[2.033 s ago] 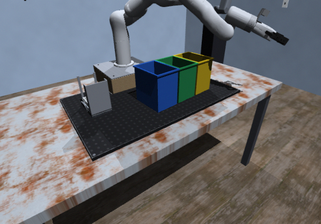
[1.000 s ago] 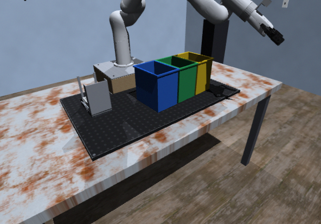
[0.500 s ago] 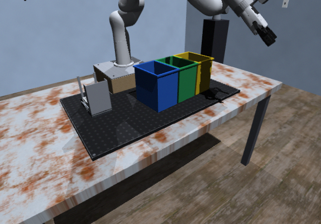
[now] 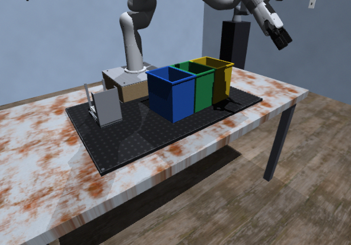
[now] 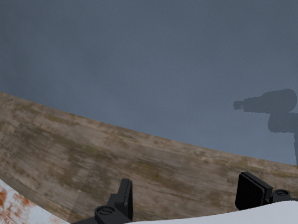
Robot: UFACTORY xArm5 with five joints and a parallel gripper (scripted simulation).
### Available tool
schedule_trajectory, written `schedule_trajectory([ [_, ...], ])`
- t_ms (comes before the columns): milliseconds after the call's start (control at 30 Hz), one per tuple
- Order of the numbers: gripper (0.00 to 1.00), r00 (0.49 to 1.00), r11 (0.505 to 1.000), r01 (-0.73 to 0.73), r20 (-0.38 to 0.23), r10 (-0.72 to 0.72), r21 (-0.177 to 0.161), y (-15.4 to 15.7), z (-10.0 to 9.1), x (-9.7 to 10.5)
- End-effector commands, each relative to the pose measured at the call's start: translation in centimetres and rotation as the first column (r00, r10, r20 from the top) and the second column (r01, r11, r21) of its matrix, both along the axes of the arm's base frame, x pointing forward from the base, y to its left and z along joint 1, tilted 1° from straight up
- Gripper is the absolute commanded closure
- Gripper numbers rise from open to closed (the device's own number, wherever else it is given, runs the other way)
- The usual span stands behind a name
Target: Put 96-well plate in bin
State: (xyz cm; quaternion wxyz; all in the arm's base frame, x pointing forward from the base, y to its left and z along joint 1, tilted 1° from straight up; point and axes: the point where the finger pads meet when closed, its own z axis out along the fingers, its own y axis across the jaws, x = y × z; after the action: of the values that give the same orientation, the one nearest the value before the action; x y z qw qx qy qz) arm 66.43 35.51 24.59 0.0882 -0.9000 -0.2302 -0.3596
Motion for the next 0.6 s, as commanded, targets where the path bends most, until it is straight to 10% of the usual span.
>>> schedule_trajectory([
  [0, 0.00, 0.998, 0.999, 0.038, -0.056, -0.039, -0.023, -2.6, 0.5, 0.0],
  [567, 0.00, 0.984, 0.992, 0.102, -0.140, -0.111, -0.071, -9.2, 0.8, -2.0],
])
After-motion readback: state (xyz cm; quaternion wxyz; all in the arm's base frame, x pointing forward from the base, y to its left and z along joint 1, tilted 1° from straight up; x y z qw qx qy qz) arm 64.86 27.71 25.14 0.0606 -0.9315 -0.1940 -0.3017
